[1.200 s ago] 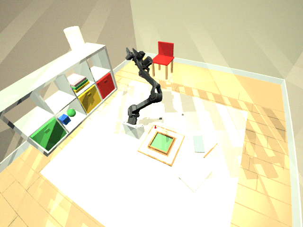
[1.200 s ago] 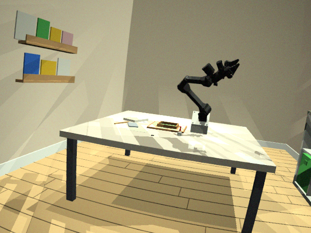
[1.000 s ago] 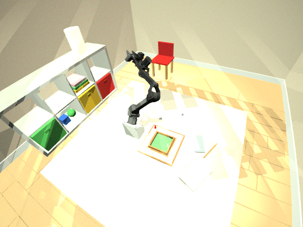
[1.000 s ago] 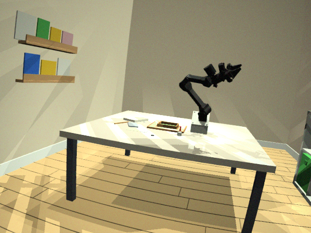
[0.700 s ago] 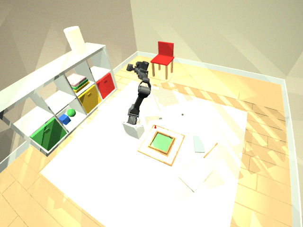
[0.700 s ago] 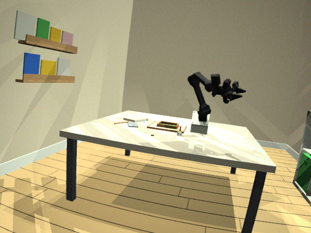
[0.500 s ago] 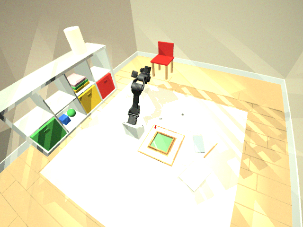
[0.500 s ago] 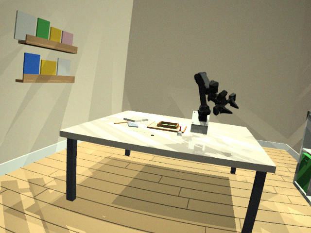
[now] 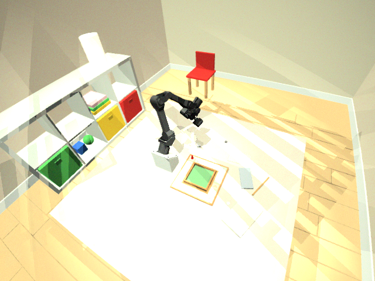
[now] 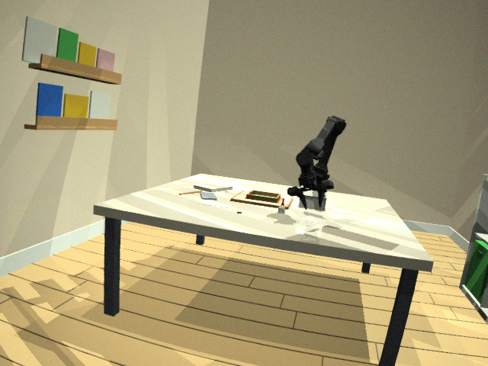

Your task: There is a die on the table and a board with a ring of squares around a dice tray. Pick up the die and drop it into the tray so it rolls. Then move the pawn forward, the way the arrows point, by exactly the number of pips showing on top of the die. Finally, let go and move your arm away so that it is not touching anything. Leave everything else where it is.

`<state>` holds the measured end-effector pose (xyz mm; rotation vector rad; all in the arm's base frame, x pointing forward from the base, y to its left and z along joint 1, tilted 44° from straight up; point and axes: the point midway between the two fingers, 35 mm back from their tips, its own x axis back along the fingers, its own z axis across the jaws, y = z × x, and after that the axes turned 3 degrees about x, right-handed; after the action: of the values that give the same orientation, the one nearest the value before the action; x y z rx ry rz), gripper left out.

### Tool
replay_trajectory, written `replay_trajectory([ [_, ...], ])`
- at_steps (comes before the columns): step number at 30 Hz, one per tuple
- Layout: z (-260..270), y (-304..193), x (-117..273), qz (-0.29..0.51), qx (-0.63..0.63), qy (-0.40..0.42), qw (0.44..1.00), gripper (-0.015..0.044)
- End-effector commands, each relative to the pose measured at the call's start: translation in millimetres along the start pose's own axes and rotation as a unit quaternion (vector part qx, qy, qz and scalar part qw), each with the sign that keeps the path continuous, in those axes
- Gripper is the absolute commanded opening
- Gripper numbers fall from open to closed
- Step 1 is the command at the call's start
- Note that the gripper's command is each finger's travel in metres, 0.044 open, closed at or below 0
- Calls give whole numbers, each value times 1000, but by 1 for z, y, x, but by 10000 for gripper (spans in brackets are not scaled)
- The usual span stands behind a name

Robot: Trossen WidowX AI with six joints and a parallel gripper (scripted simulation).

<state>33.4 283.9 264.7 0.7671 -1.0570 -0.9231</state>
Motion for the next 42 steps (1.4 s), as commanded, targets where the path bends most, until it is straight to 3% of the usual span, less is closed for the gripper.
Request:
replay_trajectory([
  [1, -46, -24, 8, 34, -78, -62, 994, 275],
  [8, -119, -78, 45, 75, -252, -169, 950, 275],
  [14, -150, -120, 80, 81, -391, -224, 889, 275],
  [42, -162, -130, 45, 80, -395, -225, 887, 275],
])
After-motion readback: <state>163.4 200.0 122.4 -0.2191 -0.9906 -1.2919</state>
